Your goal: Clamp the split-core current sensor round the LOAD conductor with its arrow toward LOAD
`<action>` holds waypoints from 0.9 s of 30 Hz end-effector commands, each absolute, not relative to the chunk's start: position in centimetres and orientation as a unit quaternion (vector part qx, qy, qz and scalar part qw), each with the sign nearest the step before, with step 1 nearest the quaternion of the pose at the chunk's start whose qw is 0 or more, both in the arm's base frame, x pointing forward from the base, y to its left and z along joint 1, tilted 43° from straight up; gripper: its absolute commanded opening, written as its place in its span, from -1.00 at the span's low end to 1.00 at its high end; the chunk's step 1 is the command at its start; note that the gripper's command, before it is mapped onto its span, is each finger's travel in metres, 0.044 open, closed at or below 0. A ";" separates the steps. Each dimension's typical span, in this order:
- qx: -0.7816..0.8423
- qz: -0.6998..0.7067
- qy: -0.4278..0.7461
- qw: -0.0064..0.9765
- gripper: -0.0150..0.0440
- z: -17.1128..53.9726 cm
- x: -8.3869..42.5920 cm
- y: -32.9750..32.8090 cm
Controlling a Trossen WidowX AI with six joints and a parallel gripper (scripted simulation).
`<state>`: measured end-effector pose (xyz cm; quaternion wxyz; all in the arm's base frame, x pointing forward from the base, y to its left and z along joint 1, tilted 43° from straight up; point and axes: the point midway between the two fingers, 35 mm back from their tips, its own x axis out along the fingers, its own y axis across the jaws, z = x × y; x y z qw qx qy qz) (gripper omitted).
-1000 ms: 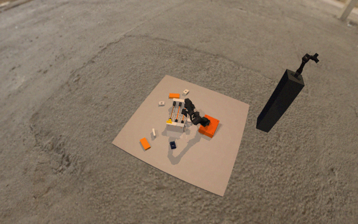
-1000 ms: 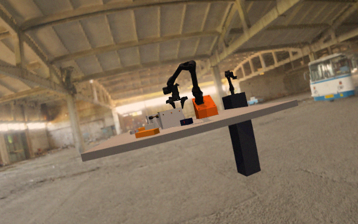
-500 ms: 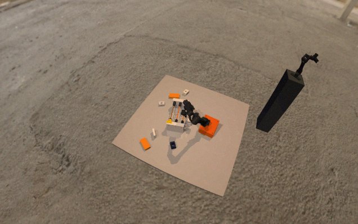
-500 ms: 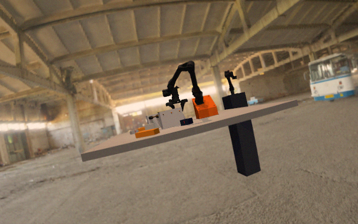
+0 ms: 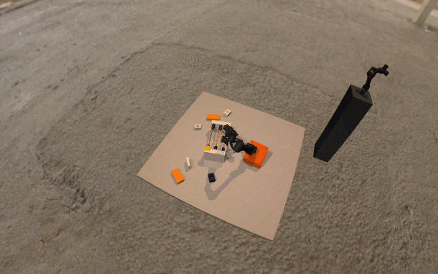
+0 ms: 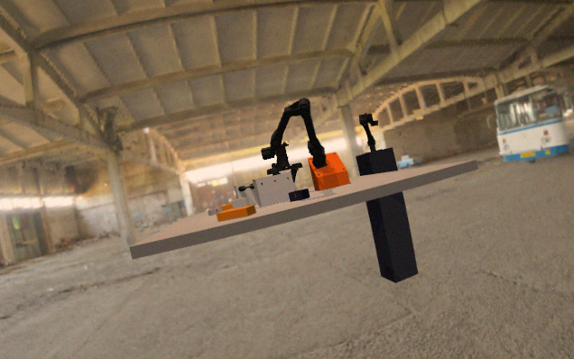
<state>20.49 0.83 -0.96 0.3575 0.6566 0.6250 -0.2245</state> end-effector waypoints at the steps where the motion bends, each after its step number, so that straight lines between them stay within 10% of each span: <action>1: 0.658 -0.224 0.627 0.350 0.59 -1.5 20.3 1.6; 23: 0.656 -0.224 0.626 0.356 0.19 -1.4 20.4 1.3; 27: 0.656 -0.226 0.626 0.357 -0.17 -0.9 20.6 0.6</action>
